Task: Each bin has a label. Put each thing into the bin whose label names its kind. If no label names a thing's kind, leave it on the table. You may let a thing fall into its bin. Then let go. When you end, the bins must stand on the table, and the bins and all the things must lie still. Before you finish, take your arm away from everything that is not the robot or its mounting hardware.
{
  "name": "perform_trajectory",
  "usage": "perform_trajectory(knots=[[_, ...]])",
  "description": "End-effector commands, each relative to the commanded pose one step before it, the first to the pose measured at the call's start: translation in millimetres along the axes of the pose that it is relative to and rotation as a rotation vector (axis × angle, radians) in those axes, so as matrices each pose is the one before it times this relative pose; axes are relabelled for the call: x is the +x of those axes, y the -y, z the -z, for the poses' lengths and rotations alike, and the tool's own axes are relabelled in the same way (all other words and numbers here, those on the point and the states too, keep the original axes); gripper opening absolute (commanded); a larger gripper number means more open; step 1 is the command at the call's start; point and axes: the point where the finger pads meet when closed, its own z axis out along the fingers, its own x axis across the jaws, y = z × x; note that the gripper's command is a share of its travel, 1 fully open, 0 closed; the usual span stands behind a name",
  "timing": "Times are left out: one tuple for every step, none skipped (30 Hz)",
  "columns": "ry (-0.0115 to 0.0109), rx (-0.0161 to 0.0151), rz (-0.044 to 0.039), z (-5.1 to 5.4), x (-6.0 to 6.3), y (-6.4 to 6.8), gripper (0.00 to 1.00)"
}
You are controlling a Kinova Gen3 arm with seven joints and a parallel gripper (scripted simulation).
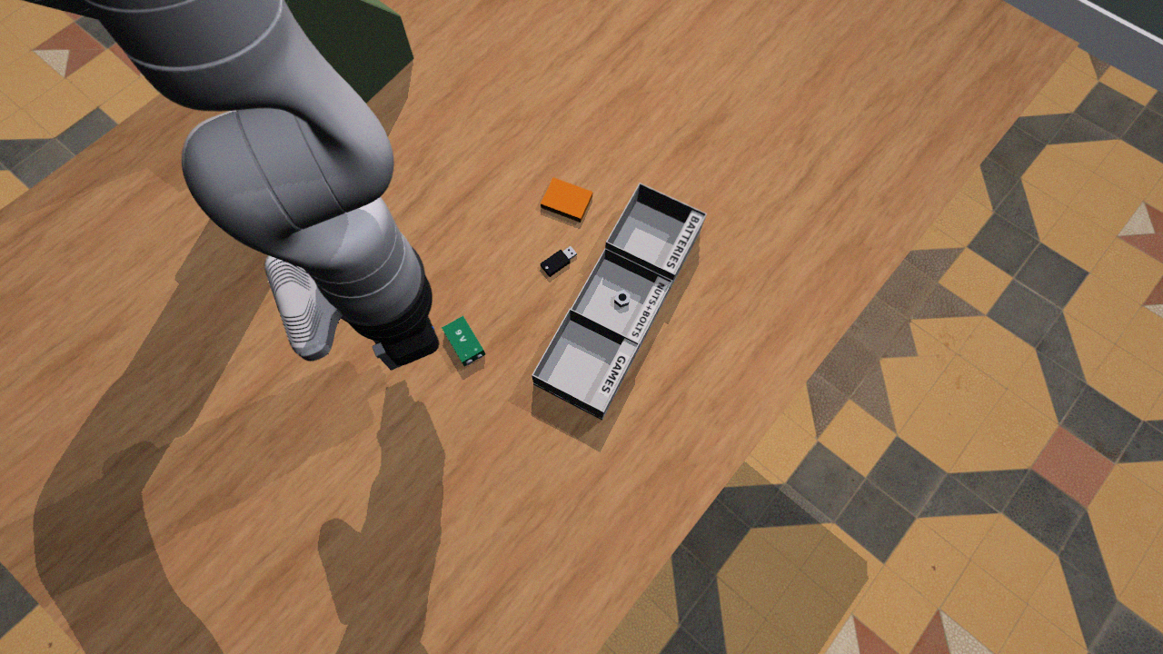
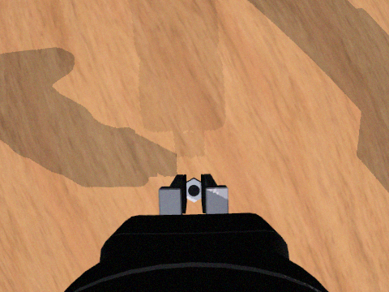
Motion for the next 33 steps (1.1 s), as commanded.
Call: perform_trajectory(knots=[[0.01092,-0.00816,0.00956,11.11,-2.32,-5.81,0.34],[0.00000,0.00000,0.00000,3.33,0.00,0.00,0.34],[0.00000,0.00000,0.00000,3.33,0.00,0.00,0.34],[0.00000,0.00000,0.00000,3.33,0.00,0.00,0.34],[0.00000,0.00000,0.00000,3.33,0.00,0.00,0.34],[-0.00001,0.00001,0.00000,0.02,-0.01,-0.01,0.34],[-0.00001,0.00001,0.00000,0.02,-0.01,-0.01,0.34],[0.00000,0.00000,0.00000,0.01,-0.01,-0.01,0.34],[0.00000,0.00000,0.00000,0.01,0.00,0.00,0.34],[0.00000,0.00000,0.00000,0.00,0.00,0.00,0.34],[-0.00001,-0.00002,0.00000,-0.06,0.00,0.02,0.34],[0.00000,0.00001,0.00000,0.02,0.00,-0.01,0.34],[0.00000,0.00000,0.00000,0.01,0.00,0.00,0.34],[0.00000,0.00000,0.00000,0.01,0.00,0.00,0.34],[0.00000,0.00000,0.00000,0.00,0.00,0.00,0.34],[0.00000,0.00000,0.00000,0.00,0.00,0.00,0.34],[0.00000,0.00000,0.00000,0.02,0.00,-0.01,0.34],[0.00000,0.00000,0.00000,0.00,0.00,0.00,0.34],[0.00000,0.00000,0.00000,0.00,0.00,0.00,0.34],[0.00000,0.00000,0.00000,0.00,0.00,0.00,0.34],[0.00000,0.00000,0.00000,0.00,0.00,0.00,0.34],[0.00000,0.00000,0.00000,0.00,0.00,0.00,0.34],[0.00000,0.00000,0.00000,0.00,0.00,0.00,0.34],[-0.00010,0.00008,-0.00013,-0.05,0.01,0.06,0.34],[0.00001,-0.00002,0.00002,0.01,0.00,-0.01,0.34],[0.00009,-0.00007,0.00012,3.95,-0.14,-0.40,0.34],[0.00000,0.00000,0.00000,2.49,0.16,0.42,0.34],[0.00000,0.00000,0.00000,0.01,-0.01,-0.01,0.34],[0.00000,0.00000,0.00000,0.01,-0.01,0.00,0.34],[-0.00001,-0.00002,0.00000,-0.08,0.00,0.02,0.34],[0.00000,0.00001,0.00000,0.03,-0.01,-0.01,0.34],[0.00000,0.00000,0.00000,0.00,0.00,0.00,0.34],[0.00000,0.00000,0.00000,0.00,0.00,0.00,0.34]])
